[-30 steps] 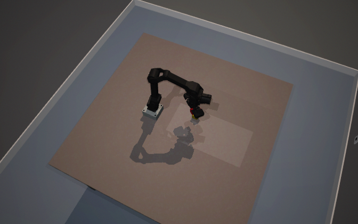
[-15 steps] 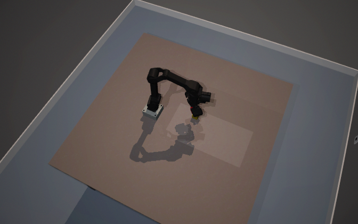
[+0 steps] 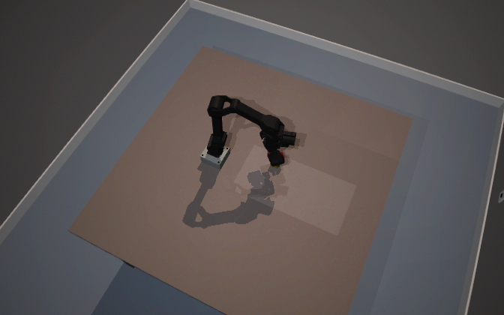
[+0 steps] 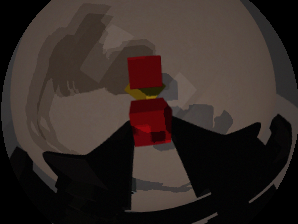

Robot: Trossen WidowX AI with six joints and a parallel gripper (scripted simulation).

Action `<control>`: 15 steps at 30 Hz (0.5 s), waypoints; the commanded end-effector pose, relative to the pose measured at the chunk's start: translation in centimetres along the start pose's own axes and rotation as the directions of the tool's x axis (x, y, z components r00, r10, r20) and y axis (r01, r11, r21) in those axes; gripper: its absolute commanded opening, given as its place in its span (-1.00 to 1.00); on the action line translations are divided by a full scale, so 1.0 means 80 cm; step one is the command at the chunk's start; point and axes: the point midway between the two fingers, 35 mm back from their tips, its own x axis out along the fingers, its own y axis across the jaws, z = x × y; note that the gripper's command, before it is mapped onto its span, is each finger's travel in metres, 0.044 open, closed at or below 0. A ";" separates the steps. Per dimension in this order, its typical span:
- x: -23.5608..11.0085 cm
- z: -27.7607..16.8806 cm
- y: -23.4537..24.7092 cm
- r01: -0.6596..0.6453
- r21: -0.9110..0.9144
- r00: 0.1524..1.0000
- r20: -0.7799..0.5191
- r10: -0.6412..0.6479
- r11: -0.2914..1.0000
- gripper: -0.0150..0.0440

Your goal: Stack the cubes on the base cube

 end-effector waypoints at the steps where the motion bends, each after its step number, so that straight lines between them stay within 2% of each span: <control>1: 0.003 -0.001 0.000 0.001 0.003 1.000 -0.005 -0.001 1.000 -0.14; 15: 0.034 0.001 -0.001 0.001 -0.004 1.000 -0.005 -0.001 1.000 -0.14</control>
